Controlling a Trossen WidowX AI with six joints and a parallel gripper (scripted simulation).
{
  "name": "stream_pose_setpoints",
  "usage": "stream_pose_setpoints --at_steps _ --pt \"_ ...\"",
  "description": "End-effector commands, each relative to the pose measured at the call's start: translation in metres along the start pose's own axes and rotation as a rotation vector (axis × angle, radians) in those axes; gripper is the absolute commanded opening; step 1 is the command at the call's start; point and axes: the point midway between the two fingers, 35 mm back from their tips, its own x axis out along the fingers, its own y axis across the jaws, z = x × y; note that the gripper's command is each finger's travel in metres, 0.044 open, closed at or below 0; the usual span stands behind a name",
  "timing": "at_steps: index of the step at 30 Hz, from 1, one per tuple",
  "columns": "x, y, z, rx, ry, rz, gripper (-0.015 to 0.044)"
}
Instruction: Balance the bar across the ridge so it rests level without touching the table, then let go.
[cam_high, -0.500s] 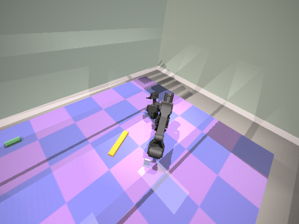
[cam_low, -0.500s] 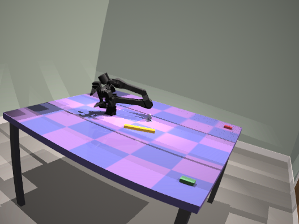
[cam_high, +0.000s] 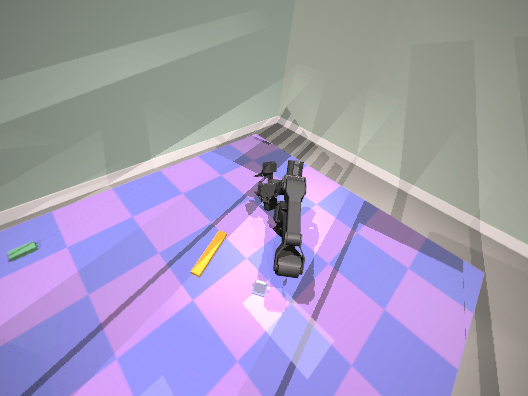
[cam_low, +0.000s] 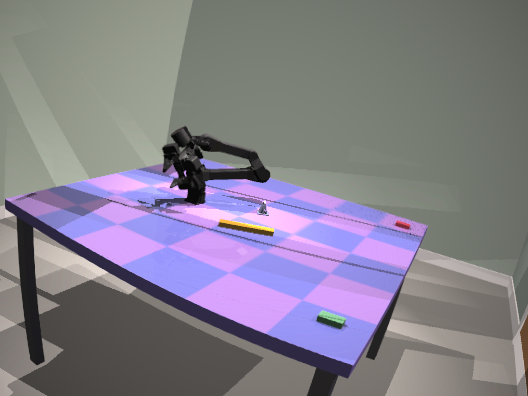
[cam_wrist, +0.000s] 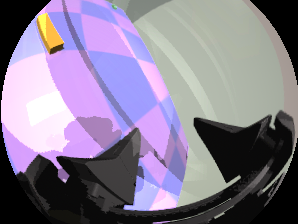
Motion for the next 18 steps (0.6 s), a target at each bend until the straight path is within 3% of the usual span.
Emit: stream_pose_setpoints --at_steps 1,18 --pt "0.001 -0.001 0.007 0.025 -0.038 0.032 0.0315" --pt "0.005 -0.007 0.03 0.023 -0.138 0.185 0.0315"
